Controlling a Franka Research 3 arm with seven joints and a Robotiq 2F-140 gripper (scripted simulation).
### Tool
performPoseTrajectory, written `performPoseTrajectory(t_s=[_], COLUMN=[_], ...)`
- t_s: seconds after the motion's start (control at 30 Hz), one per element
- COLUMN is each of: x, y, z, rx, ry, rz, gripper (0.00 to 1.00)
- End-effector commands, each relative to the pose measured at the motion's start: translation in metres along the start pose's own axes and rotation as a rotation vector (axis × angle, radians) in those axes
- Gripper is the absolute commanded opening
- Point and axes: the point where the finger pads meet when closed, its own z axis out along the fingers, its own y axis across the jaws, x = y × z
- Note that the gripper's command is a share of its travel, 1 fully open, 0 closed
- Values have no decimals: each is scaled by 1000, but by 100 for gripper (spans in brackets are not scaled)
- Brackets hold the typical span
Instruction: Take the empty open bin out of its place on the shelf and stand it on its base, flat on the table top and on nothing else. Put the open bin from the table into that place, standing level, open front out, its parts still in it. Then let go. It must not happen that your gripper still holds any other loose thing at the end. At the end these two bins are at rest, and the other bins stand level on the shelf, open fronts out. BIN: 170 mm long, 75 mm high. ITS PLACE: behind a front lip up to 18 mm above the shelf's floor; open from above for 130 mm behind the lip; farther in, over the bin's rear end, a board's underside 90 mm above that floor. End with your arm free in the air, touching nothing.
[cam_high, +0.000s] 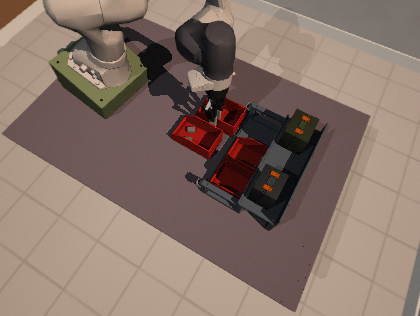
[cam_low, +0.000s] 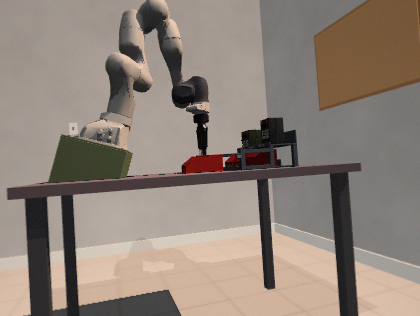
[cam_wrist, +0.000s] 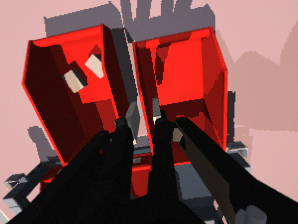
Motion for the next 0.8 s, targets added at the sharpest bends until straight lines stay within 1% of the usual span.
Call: performPoseTrajectory(t_s=[0.0,0.2,0.23,0.77], x=[-2,-2,-2,-2], y=[1,1,1,1], z=[0,0,0,0], rx=[0,0,0,0], ry=[-5,-5,-5,-5], rz=[6,6,6,6], gripper=[15,15,0,0])
